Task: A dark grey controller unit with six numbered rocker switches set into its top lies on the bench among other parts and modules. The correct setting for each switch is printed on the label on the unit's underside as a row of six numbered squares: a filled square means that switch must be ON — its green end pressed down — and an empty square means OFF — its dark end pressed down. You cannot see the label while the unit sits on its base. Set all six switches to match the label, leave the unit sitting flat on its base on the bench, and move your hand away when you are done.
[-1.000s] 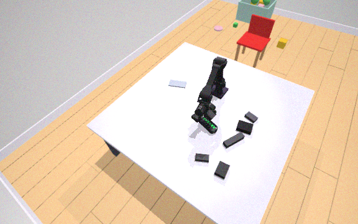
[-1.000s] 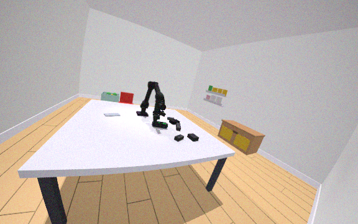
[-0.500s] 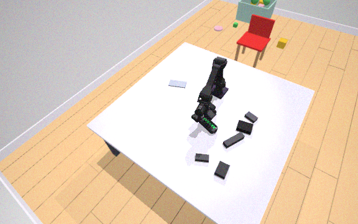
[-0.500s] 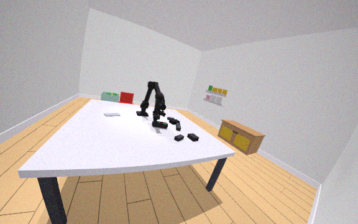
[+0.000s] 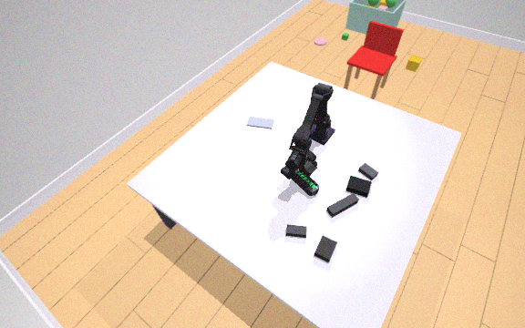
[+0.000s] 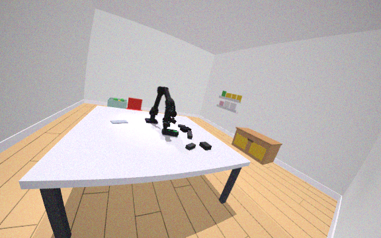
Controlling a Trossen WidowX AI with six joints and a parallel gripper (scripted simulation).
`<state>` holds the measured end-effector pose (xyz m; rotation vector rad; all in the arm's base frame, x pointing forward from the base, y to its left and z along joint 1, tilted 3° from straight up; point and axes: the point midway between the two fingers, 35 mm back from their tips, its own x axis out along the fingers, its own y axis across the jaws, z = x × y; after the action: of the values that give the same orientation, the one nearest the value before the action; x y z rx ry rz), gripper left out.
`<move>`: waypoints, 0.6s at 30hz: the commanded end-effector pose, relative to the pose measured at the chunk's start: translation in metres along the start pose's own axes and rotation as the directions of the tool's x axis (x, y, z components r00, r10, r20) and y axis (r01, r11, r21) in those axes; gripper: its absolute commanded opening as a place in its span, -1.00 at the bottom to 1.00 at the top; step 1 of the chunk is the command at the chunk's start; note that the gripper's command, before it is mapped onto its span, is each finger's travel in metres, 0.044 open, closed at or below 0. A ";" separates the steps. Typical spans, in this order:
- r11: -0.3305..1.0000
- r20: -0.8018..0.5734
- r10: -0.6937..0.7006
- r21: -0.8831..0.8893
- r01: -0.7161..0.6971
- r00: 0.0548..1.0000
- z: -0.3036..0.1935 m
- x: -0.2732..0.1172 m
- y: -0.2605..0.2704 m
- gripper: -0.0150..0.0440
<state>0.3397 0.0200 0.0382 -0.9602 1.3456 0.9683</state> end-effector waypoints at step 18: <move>1.000 0.001 0.013 -0.002 -0.013 1.000 0.000 -0.041 -0.002 1.00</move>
<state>0.3366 0.0191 0.0555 -0.9469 1.3763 0.9867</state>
